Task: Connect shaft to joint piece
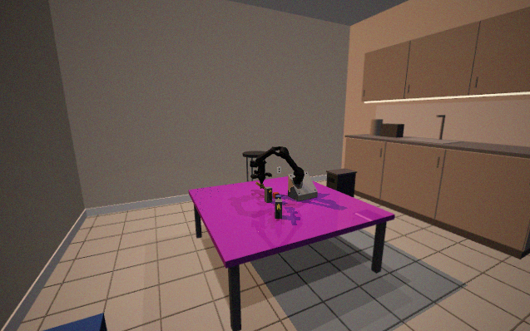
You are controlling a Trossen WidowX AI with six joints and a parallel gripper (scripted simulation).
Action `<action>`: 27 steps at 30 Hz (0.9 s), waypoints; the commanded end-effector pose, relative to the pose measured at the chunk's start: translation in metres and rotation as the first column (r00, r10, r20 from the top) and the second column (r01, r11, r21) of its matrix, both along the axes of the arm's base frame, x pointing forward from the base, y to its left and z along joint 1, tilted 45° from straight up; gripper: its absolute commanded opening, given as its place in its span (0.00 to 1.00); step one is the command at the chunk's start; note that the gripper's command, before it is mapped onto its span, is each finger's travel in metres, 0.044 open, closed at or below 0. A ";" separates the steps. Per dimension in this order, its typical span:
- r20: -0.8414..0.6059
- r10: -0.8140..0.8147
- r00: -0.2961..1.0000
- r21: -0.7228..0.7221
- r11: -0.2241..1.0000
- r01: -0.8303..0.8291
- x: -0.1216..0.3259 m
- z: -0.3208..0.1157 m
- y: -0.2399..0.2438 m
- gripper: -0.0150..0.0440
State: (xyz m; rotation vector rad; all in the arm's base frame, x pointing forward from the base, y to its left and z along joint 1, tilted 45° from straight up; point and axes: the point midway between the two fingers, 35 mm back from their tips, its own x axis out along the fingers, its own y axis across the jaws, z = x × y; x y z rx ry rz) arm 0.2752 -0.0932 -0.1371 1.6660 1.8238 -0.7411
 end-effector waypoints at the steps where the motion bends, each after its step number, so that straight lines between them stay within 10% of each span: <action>1: 0.001 0.005 1.000 0.006 1.000 -0.005 0.002 0.013 -0.011 0.25; 6: 0.001 0.007 1.000 0.009 1.000 -0.007 0.003 0.020 -0.017 0.25; 22: 0.340 0.342 0.876 -0.018 0.934 -0.357 0.008 0.040 -0.039 0.97; 27: 0.444 0.439 0.781 -0.055 0.883 -0.465 0.009 0.048 -0.046 1.00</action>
